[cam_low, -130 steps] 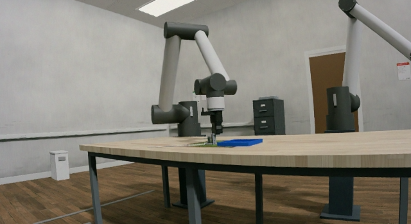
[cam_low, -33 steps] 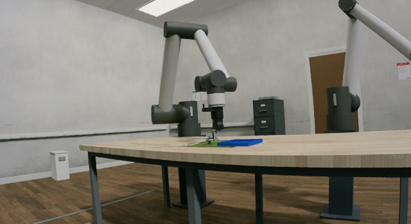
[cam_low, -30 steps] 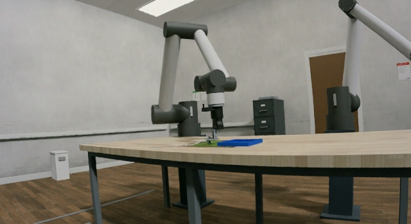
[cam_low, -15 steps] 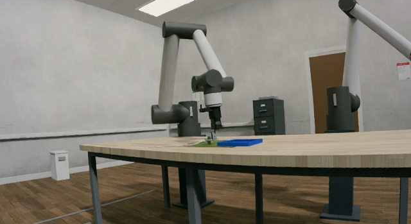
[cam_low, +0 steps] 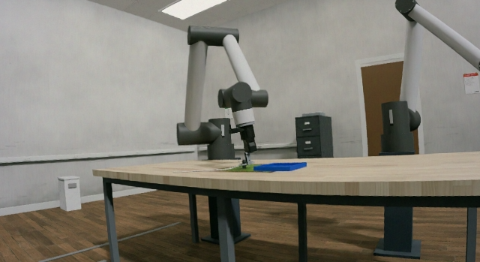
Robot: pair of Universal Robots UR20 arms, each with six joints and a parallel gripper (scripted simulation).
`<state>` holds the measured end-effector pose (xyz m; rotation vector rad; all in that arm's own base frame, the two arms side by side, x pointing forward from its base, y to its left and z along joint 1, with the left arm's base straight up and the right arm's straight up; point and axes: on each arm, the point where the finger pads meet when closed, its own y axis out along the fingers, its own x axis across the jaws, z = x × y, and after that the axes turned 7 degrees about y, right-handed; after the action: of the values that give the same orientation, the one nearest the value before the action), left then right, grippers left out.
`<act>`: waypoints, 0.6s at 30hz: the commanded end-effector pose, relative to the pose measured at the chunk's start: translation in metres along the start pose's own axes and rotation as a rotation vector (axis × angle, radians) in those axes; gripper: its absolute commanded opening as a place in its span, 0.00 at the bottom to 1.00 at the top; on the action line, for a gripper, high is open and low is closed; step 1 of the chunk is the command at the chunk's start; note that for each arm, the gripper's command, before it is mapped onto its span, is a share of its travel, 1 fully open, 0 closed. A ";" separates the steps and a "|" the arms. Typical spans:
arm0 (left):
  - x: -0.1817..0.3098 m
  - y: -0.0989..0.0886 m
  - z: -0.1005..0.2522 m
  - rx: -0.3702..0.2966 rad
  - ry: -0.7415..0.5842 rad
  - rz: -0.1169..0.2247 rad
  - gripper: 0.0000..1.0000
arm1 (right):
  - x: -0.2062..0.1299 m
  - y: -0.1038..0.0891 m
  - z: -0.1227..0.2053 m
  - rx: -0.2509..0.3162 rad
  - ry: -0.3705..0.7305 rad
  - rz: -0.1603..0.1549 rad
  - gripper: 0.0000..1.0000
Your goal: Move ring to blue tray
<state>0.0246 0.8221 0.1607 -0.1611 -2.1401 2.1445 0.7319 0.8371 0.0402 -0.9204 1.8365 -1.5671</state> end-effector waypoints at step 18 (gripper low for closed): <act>0.001 -0.001 -0.002 -0.002 0.000 0.001 1.00 | -0.005 -0.009 -0.004 -0.101 -0.008 -0.009 0.00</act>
<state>0.0246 0.8221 0.1607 -0.1611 -2.1401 2.1445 0.7293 0.8409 0.0495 -0.9737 1.9128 -1.4952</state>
